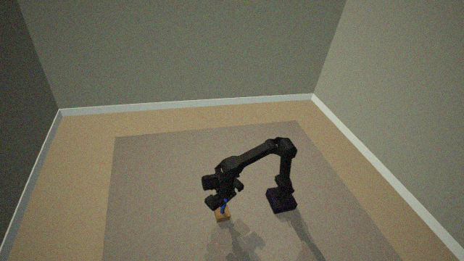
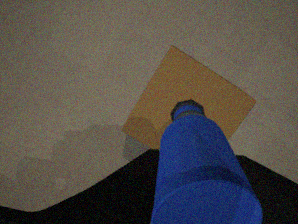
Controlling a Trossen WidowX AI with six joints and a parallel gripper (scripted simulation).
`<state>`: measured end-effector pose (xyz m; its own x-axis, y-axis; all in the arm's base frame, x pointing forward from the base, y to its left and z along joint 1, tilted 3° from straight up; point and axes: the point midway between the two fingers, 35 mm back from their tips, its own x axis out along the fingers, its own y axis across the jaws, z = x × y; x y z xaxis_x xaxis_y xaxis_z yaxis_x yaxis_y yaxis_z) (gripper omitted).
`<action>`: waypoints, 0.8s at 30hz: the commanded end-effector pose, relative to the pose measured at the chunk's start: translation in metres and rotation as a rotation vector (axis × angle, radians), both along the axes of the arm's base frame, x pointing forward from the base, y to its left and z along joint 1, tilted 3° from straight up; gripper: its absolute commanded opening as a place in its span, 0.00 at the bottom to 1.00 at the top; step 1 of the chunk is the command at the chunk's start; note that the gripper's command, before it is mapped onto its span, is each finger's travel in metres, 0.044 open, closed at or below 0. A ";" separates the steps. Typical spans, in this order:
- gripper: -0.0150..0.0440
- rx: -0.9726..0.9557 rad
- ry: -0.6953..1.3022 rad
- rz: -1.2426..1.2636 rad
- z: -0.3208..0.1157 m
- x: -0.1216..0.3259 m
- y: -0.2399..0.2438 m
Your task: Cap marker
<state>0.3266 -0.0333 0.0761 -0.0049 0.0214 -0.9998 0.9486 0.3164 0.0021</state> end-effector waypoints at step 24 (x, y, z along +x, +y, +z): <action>0.39 0.001 0.003 0.000 -0.022 -0.002 0.001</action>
<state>0.3248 -0.0327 0.0539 -0.0082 0.0221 -0.9997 0.9487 0.3162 -0.0008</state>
